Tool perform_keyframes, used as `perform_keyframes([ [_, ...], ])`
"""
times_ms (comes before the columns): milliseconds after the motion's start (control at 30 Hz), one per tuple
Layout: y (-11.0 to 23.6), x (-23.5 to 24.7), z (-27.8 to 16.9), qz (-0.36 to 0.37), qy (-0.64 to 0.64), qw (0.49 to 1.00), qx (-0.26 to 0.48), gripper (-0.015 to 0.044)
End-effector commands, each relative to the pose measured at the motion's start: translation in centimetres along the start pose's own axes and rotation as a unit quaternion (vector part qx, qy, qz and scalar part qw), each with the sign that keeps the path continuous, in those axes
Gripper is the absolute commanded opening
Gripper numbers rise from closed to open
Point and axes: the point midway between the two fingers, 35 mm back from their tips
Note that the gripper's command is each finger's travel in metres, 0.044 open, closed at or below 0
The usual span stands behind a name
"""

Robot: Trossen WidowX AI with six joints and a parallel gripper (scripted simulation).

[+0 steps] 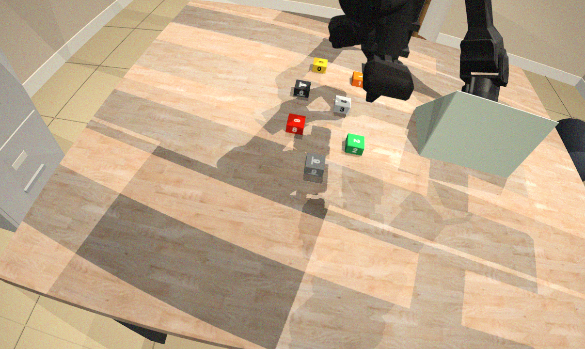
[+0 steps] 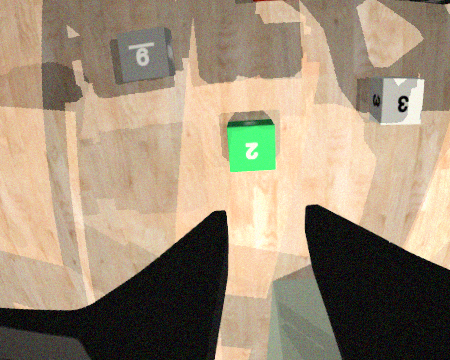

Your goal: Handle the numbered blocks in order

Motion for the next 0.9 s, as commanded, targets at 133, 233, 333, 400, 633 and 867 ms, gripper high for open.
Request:
perform_keyframes([
  [133,0.3,-2.5,0.4,0.003,-0.003,1.0,0.002,0.012],
  [233,0.2,-7.7,0.6,0.002,-0.003,1.0,0.002,0.012],
  [333,0.1,-10.2,0.4,-0.001,-0.003,1.0,0.003,0.012],
  [400,0.1,-10.2,0.4,-0.001,-0.003,1.0,0.003,0.012],
  [633,-4.1,-10.2,0.7,0.001,-0.003,1.0,0.002,0.0225],
  [867,-8.1,-10.3,0.4,-0.002,-0.004,1.0,0.002,0.04],
])
Point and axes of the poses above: the point midway between the two fingers, 35 mm back from their tips, its own y axis back along the fingers, its own x axis across the jaws, z = x × y, and after that the axes turned 5 degrees about y, right-handed
